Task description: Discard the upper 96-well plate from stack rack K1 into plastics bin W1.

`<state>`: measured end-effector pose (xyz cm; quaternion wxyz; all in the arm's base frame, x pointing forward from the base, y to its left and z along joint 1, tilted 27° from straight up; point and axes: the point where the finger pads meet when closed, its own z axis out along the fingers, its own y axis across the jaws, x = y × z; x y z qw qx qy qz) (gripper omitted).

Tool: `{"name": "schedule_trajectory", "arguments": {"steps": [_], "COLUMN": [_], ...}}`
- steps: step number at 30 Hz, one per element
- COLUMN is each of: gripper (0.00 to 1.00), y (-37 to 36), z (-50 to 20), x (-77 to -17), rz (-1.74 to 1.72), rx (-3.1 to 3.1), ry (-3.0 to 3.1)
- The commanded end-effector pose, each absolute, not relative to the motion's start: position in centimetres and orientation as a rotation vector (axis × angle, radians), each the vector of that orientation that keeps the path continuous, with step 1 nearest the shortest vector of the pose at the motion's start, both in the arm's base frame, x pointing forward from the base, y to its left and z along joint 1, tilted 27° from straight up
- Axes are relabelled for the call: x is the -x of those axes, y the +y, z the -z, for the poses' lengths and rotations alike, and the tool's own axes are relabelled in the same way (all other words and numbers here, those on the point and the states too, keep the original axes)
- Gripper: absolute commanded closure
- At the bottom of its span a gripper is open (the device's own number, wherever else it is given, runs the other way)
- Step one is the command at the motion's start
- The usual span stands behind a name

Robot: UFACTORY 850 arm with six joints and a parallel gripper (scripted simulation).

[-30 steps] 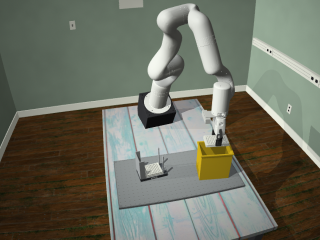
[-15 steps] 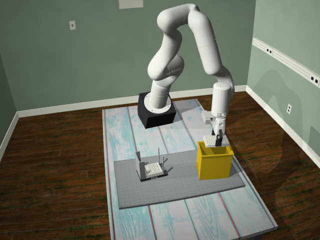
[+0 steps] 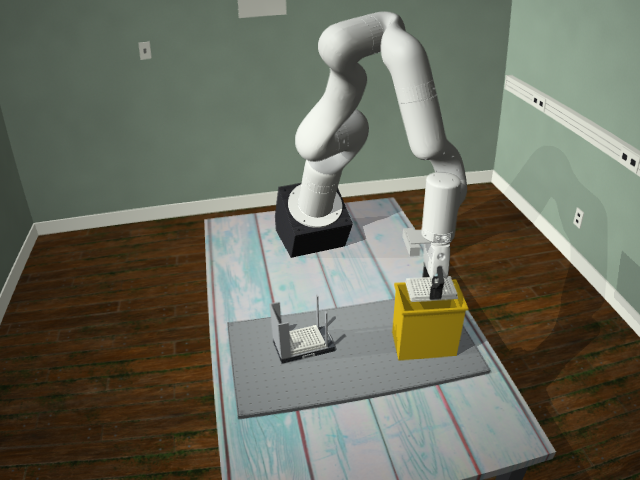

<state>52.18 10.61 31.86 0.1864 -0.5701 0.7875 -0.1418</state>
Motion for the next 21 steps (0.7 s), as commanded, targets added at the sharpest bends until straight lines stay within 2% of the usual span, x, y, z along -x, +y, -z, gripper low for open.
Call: {"name": "schedule_trajectory", "arguments": {"steps": [1, 21], "gripper": [1.00, 1.00], "y": [10.6, 10.6], "z": [-31.4, -29.3], "x": [-52.5, -53.6], "rz": [0.401, 0.401], "rx": [1.604, 1.604], "ry": [2.216, 2.216]}}
